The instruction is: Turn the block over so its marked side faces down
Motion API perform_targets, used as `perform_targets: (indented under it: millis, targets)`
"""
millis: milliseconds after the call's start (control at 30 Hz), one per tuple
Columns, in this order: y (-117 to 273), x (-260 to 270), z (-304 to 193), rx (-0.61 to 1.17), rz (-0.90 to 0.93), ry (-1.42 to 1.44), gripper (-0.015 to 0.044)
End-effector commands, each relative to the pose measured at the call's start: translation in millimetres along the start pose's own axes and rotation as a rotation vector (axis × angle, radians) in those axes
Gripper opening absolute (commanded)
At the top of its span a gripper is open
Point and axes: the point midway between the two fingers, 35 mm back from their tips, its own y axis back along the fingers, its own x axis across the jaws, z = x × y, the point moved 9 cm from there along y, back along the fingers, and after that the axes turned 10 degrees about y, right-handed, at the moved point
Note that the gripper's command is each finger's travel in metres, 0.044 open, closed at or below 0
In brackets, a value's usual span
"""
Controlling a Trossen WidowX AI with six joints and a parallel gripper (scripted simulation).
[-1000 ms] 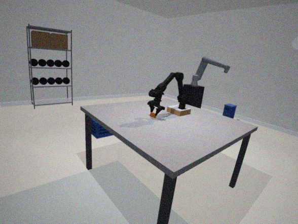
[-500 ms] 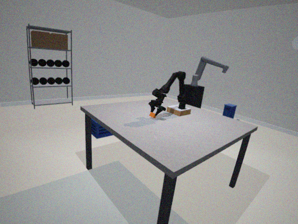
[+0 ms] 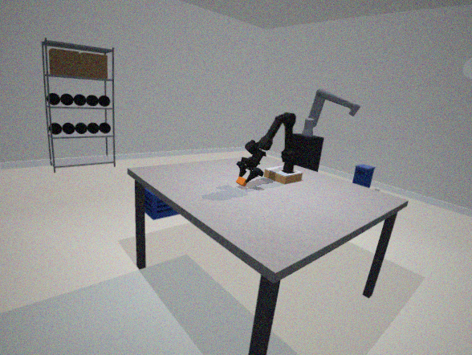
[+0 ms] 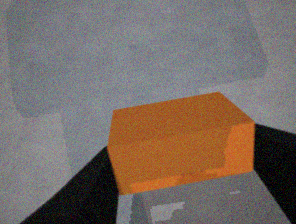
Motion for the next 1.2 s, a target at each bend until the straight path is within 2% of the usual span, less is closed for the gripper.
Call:
perform_targets:
  millis: [0,567,1167]
  targets:
    - [-9.9,1.0,-6.2,-0.039,-0.004,0.003,0.0]
    - [-43.2,5.4,-34.7,-0.269,-0.044,0.001,0.0]
    - [-44.2,12.2,-69.1,-0.509,-0.086,0.002,0.0]
